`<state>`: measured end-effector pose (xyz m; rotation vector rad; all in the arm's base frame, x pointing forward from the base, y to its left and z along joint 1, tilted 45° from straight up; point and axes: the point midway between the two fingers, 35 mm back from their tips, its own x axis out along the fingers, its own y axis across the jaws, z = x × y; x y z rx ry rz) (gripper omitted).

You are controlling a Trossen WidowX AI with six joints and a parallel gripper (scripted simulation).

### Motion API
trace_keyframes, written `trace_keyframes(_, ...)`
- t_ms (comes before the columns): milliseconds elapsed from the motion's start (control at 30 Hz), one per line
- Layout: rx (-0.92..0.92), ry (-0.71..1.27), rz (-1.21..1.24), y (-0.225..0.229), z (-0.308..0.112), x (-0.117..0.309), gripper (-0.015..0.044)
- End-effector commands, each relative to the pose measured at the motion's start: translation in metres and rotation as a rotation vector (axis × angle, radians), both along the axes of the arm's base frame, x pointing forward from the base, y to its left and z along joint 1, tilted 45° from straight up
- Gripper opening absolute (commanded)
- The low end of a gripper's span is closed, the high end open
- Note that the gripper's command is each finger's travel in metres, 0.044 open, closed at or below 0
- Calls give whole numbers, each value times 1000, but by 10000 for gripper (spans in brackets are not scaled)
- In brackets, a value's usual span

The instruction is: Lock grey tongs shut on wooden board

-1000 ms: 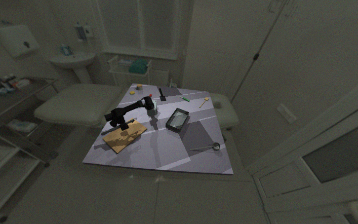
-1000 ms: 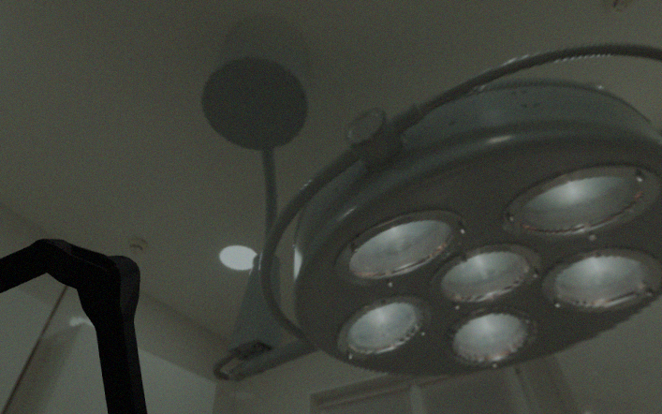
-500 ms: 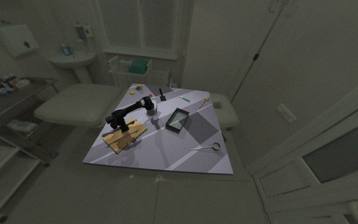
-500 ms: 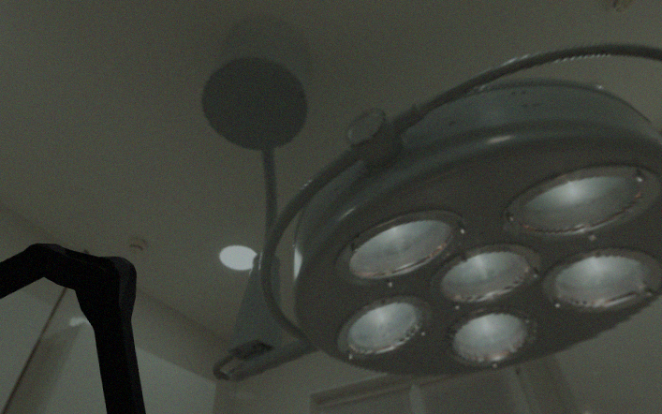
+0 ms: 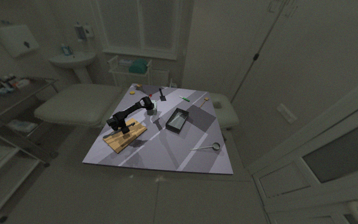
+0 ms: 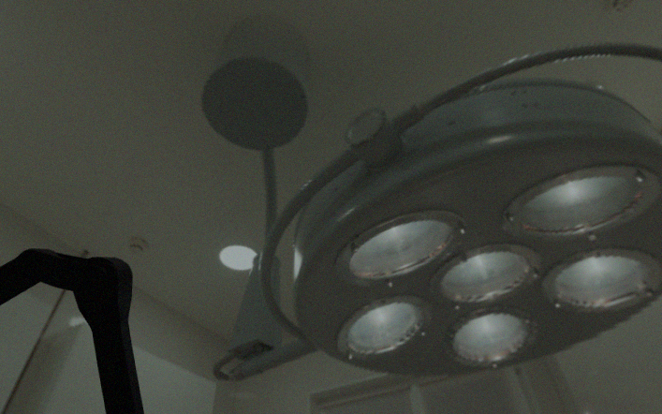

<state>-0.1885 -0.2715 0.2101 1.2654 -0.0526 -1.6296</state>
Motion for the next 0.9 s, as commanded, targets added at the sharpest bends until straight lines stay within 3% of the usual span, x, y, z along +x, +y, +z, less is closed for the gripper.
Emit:
trace_keyframes(0, 5, -4, -8, -4, -7, 0, -150)
trace_keyframes(300, 4, -5, -8, -8, -11, 2, -150)
trace_keyframes(867, -1, -3, 0, -8, -8, 2, 296)
